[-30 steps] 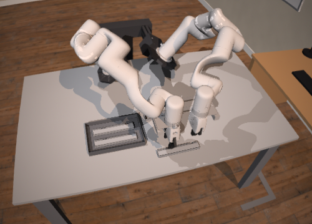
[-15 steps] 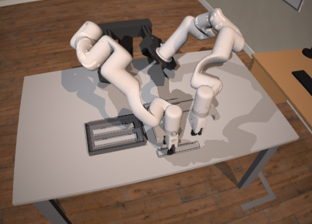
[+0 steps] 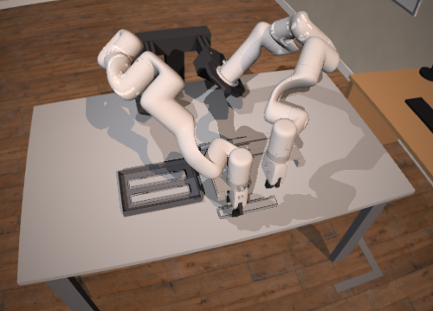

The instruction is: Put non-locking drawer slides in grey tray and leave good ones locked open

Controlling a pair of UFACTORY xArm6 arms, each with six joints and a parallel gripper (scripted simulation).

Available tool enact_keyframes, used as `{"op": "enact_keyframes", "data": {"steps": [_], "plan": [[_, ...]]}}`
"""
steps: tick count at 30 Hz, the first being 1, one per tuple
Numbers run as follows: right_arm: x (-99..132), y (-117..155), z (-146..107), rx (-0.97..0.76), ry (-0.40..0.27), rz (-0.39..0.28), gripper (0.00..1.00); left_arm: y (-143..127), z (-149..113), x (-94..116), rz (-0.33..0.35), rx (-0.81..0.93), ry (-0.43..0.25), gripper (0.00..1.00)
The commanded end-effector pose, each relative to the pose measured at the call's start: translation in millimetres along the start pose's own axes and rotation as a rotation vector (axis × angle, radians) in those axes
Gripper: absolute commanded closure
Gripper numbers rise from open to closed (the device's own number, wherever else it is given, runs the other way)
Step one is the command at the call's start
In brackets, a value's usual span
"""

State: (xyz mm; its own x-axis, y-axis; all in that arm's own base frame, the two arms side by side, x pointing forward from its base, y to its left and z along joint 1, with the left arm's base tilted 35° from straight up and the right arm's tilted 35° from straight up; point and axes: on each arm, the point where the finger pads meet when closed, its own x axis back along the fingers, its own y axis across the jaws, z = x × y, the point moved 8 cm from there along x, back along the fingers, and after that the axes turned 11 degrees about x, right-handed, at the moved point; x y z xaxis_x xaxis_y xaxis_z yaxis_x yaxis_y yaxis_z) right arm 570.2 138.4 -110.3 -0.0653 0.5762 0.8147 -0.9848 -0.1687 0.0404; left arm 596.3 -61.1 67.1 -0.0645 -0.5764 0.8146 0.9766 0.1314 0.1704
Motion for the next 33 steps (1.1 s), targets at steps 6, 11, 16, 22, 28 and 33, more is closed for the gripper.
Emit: {"op": "enact_keyframes", "data": {"steps": [6, 11, 16, 22, 28, 33], "plan": [[-12.5, -1.5, 0.0, -0.001, -0.001, 0.004, 0.33, 1.2, -0.1, 2.2, -0.004, 0.001, -0.002, 1.00], [-15.5, -1.5, 0.0, -0.001, -0.001, 0.004, 0.33, 1.2, -0.1, 2.2, -0.004, 0.001, -0.002, 1.00], [-16.2, -1.6, 0.0, -0.001, -0.001, 0.004, 0.33, 1.2, -0.1, 2.2, -0.004, 0.001, -0.002, 1.00], [-16.2, -1.6, 0.0, -0.001, -0.001, 0.004, 1.00, 1.2, -0.1, 2.2, -0.004, 0.001, -0.002, 1.00], [-16.2, -1.6, 0.0, -0.001, -0.001, 0.004, 1.00, 1.2, -0.1, 2.2, -0.004, 0.001, -0.002, 1.00], [-16.2, -1.6, 0.0, -0.001, -0.001, 0.004, 1.00, 1.2, -0.1, 2.2, -0.004, 0.001, -0.002, 1.00]]}}
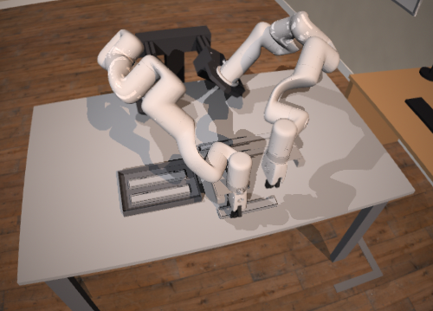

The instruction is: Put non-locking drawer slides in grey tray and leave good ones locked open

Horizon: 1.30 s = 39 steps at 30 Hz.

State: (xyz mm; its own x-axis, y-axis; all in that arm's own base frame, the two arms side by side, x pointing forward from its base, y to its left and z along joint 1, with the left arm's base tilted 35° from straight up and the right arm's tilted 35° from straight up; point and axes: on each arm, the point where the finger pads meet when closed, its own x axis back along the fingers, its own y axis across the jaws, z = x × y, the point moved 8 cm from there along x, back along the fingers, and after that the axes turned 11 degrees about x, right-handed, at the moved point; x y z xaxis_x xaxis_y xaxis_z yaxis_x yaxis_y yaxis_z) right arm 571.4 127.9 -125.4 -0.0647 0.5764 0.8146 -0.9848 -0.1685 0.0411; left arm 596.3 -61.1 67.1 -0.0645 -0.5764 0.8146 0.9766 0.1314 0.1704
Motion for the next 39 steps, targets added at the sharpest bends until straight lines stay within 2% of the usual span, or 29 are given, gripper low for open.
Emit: {"op": "enact_keyframes", "data": {"steps": [1, 12, 17, 27, 29, 39], "plan": [[2.2, -1.6, 0.1, -0.001, -0.001, 0.004, 1.00, 1.2, -0.1, 2.2, -0.004, 0.001, -0.002, 1.00], [2.2, -1.6, 0.1, -0.001, -0.001, 0.004, 1.00, 1.2, -0.2, 1.4, -0.004, 0.001, -0.002, 1.00], [2.2, -1.6, 0.1, -0.001, -0.001, 0.004, 1.00, 1.2, -0.2, -6.7, -0.004, 0.002, -0.002, 1.00], [2.3, -1.6, 0.1, -0.001, -0.001, 0.005, 1.00, 1.3, -0.2, -51.2, -0.004, 0.002, -0.002, 1.00], [2.3, -1.6, 0.1, -0.001, -0.001, 0.005, 1.00, 1.3, -0.2, -51.2, -0.004, 0.002, -0.002, 1.00], [2.3, -1.6, 0.1, -0.001, -0.001, 0.005, 1.00, 1.5, -0.2, -96.8, -0.004, 0.002, -0.002, 1.00]]}}
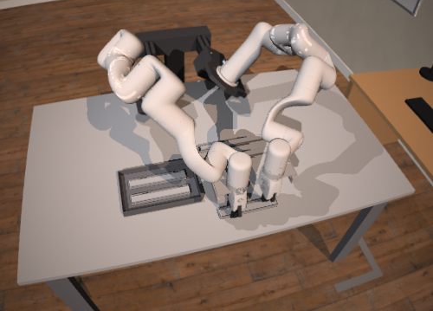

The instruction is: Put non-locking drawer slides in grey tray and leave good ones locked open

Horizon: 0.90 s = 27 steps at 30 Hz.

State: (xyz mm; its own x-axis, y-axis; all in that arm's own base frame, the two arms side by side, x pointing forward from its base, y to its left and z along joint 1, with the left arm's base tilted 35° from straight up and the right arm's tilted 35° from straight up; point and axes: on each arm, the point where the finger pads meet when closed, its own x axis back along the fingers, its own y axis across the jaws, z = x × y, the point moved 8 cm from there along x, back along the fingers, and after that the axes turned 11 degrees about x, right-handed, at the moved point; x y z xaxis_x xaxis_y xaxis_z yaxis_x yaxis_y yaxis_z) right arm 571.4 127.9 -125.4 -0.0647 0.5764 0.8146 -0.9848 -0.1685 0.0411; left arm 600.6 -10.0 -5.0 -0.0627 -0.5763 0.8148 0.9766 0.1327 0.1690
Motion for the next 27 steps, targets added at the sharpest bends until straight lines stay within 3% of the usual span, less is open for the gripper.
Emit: {"op": "enact_keyframes", "data": {"steps": [1, 27], "plan": [[2.3, -1.6, 0.1, -0.001, -0.001, 0.005, 1.00, 2.9, -0.6, -10.8, -0.006, 0.001, -0.002, 1.00], [2.3, -1.6, 0.1, -0.001, -0.001, 0.005, 1.00, 4.9, 9.2, -16.3, -0.006, 0.001, -0.002, 1.00]]}}
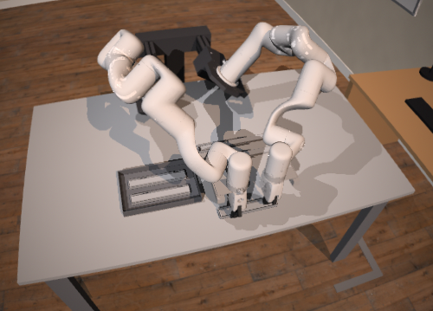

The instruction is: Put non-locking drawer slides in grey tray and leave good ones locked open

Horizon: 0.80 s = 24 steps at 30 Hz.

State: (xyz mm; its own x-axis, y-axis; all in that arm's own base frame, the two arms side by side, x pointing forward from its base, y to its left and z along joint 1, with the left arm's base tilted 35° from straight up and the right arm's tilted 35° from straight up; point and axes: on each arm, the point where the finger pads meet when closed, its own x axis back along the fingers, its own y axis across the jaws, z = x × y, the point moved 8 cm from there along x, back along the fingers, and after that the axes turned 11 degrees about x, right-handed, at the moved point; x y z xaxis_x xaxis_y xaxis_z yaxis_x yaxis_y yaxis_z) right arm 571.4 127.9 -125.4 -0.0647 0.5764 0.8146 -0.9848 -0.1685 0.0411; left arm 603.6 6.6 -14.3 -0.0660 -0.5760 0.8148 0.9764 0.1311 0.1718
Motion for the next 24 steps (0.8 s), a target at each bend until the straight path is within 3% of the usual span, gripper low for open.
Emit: {"op": "enact_keyframes", "data": {"steps": [1, 24], "plan": [[2.3, -1.6, 0.1, -0.001, -0.001, 0.005, 1.00, 1.5, 2.2, 1.1, -0.003, 0.001, -0.001, 1.00], [2.3, -1.6, 0.1, -0.001, -0.001, 0.005, 1.00, 3.7, 13.4, 1.0, -0.003, 0.001, -0.001, 1.00]]}}
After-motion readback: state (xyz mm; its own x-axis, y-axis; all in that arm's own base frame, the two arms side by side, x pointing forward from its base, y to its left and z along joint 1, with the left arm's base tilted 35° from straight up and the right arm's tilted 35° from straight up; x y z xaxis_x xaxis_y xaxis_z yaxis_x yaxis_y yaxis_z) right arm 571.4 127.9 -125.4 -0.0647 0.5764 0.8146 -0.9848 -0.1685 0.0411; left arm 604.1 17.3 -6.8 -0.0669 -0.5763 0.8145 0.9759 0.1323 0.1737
